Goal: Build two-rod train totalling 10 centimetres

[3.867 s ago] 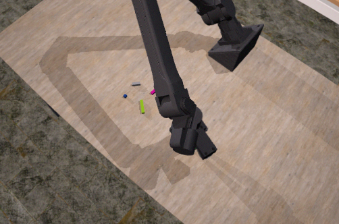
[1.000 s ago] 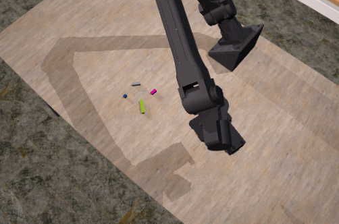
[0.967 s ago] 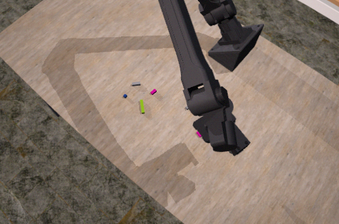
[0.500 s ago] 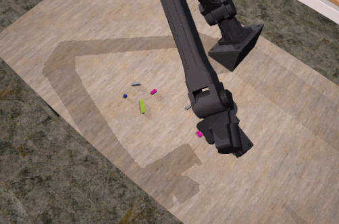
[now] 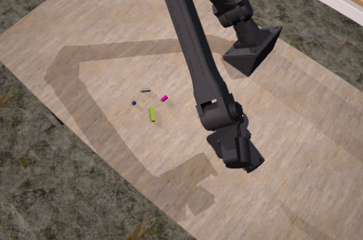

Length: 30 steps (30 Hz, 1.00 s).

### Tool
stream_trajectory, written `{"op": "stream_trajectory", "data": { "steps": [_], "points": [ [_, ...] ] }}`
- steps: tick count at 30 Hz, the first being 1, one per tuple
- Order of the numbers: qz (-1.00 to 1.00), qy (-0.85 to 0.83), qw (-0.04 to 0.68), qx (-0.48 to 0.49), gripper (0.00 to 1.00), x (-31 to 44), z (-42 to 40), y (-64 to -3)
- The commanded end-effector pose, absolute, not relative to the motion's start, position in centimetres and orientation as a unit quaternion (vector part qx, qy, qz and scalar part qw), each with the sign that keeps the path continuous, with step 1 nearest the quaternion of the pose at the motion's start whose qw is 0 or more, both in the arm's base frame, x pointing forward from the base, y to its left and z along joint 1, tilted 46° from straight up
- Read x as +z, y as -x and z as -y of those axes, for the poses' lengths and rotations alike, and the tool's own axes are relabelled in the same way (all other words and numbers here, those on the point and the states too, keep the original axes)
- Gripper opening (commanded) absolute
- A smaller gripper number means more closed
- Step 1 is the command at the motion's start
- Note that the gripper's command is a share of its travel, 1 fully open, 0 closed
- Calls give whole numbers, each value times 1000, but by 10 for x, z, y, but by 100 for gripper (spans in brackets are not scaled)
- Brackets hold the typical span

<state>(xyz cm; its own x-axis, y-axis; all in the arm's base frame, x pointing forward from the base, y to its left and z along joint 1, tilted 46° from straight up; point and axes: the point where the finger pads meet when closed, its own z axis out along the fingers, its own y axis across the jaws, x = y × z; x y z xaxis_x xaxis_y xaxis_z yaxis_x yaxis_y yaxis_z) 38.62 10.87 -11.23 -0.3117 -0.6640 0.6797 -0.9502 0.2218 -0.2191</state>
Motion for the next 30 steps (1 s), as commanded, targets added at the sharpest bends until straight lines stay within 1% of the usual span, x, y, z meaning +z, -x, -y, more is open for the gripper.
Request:
{"op": "stream_trajectory", "data": {
  "steps": [1,14,30],
  "points": [
    [742,-546,236,309,4,-131,-95,-383],
    [741,-547,237,309,4,-158,-67,-382],
    [739,-550,231,311,4,-159,-70,-382]
  ]
}}
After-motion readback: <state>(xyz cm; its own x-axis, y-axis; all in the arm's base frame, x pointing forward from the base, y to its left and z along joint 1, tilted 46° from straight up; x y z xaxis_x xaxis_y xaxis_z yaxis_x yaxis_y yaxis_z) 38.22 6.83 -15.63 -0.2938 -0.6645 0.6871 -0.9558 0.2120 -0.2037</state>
